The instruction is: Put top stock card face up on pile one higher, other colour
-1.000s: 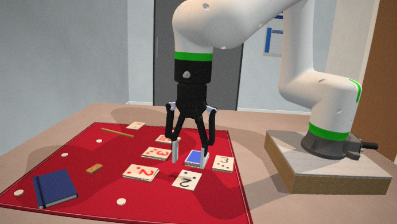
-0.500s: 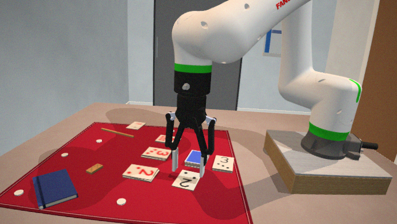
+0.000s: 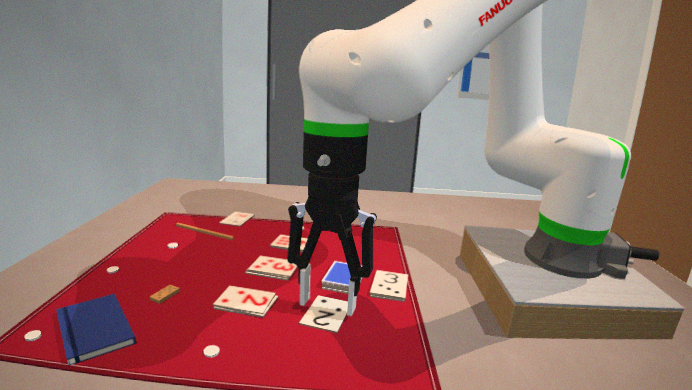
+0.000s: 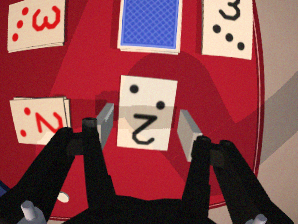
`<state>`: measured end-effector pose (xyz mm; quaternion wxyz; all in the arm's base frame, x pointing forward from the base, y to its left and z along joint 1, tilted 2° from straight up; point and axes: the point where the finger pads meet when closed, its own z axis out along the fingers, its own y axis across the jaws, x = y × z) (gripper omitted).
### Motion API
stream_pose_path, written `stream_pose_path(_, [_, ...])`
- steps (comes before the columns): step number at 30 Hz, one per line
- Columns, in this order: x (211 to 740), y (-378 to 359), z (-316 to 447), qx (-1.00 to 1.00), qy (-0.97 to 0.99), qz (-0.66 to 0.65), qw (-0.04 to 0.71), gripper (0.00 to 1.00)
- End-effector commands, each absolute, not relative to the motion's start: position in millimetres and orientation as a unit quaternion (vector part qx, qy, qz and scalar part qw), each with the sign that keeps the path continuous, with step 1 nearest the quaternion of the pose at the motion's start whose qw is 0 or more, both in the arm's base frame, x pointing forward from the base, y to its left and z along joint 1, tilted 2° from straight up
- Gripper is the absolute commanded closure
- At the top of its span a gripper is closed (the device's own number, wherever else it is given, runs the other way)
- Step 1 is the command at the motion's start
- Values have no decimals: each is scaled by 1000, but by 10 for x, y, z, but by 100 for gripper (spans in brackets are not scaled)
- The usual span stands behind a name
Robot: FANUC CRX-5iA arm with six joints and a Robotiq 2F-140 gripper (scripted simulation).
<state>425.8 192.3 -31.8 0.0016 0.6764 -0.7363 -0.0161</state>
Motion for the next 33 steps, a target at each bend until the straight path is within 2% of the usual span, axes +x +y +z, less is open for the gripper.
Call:
stream_pose_path(1, [4260, 1923, -319, 677, -736, -16, 1, 50])
stream_pose_path(33, [4261, 1925, -385, 677, -736, -16, 1, 50])
